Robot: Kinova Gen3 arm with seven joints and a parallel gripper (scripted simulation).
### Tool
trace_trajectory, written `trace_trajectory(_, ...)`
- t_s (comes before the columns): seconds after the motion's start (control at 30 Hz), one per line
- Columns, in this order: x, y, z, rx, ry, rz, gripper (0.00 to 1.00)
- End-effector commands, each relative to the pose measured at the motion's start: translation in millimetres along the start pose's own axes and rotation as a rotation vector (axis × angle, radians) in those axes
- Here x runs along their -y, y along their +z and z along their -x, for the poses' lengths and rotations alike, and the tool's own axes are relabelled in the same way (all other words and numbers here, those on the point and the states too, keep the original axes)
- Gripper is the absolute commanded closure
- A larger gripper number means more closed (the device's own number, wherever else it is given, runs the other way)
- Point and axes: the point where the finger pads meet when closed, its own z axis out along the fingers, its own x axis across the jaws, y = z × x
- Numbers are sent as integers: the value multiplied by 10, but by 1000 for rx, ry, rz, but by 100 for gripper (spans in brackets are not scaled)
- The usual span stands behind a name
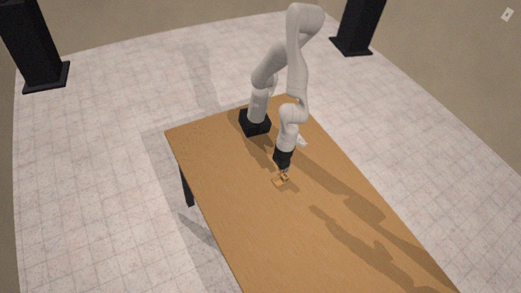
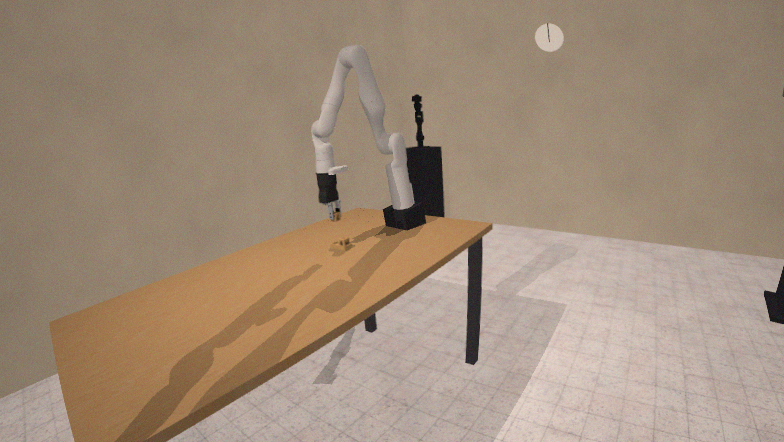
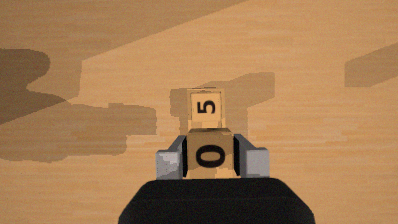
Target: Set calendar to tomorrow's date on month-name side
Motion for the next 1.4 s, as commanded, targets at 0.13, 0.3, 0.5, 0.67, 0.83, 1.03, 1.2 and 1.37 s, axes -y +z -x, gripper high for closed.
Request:
trace_trajectory(0.13,-9,98,2,-2,-6,2,40)
trace_trajectory(0.3,-21,244,5,-1,-3,3,40)
trace_trajectory(0.5,-38,442,9,-1,0,4,40)
trace_trajectory(0.67,-33,526,7,-1,-2,4,40)
trace_trajectory(0.83,-26,614,-1,-2,-5,4,40)
trace_trajectory(1.03,-18,636,9,2,-6,1,40)
trace_trajectory(1.2,-18,636,9,2,-6,1,40)
trace_trajectory(1.37,-18,635,8,1,-6,1,40)
